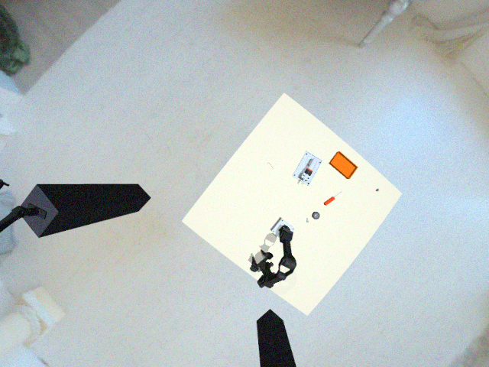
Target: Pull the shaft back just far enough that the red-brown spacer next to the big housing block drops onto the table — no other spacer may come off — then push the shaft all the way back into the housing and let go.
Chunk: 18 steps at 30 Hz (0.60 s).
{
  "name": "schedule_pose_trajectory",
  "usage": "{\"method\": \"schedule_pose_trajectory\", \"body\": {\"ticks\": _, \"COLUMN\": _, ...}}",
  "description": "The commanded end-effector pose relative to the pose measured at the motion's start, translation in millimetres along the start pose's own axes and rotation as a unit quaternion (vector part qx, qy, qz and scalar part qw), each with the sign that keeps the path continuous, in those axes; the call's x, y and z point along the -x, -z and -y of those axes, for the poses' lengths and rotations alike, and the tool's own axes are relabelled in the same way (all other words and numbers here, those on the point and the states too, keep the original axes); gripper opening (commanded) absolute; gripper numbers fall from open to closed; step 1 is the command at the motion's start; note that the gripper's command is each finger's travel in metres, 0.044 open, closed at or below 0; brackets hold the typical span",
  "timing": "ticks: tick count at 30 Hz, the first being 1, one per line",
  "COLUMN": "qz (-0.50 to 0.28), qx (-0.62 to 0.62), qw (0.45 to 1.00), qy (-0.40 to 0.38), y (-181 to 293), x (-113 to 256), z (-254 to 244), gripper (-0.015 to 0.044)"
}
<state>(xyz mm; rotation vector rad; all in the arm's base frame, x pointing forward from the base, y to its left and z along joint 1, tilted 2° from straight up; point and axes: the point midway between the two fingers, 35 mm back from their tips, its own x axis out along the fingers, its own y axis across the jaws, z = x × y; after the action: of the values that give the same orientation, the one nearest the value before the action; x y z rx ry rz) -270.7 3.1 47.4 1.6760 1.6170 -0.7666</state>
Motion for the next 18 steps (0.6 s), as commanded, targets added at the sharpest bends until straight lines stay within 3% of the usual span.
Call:
{"method": "schedule_pose_trajectory", "body": {"ticks": 1, "qz": 0.001, "qx": 0.004, "qw": 1.0, "qy": 0.002, "y": -1.9, "x": 1.4, "z": -0.1, "gripper": 0.0426}}
{"method": "schedule_pose_trajectory", "body": {"ticks": 9, "qz": 0.036, "qx": 0.093, "qw": 0.991, "qy": 0.092, "y": -84.1, "x": 63.5, "z": -12.9, "gripper": 0.044}}
{"method": "schedule_pose_trajectory", "body": {"ticks": 18, "qz": 0.07, "qx": 0.2, "qw": 0.958, "qy": 0.192, "y": -170.0, "x": 126.3, "z": -70.3, "gripper": 0.044}}
